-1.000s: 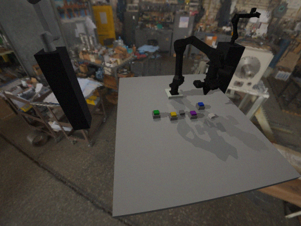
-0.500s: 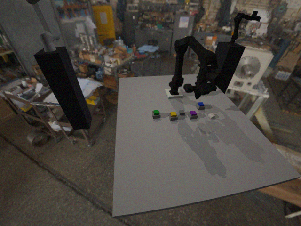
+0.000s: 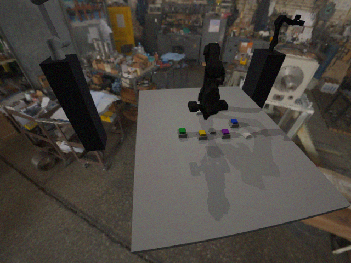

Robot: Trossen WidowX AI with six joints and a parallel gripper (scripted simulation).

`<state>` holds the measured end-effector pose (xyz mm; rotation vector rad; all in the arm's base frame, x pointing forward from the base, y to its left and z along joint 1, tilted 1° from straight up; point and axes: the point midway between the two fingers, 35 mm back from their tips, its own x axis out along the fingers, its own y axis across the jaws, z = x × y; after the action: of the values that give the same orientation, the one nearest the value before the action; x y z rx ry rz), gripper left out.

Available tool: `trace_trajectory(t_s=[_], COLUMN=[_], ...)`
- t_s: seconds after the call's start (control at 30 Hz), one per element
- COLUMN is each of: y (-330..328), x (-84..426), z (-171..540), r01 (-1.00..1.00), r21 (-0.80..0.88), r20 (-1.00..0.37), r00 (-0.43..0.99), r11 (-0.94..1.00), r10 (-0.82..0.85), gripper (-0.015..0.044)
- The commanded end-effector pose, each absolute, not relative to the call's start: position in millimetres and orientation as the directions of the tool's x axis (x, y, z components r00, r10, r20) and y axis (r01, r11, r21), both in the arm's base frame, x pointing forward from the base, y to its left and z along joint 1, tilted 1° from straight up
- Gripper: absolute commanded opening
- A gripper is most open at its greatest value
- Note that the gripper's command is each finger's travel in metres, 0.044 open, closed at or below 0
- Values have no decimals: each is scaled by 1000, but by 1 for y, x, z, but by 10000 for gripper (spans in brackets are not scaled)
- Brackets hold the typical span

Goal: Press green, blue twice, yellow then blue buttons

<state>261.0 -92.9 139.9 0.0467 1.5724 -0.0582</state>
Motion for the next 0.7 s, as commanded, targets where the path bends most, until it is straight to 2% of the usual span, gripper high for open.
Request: trace_trajectory(t_s=[0.0,0.17,0.67], y=[-96,-97,-97], x=[263,263,263], z=[133,81,62], r01=[53,53,53], r21=[-11,-11,-11], r20=[-1000,-1000,-1000], r00=[0,0,0], r11=[999,999,999], r10=[-11,-11,-11], gripper=[20,20,20])
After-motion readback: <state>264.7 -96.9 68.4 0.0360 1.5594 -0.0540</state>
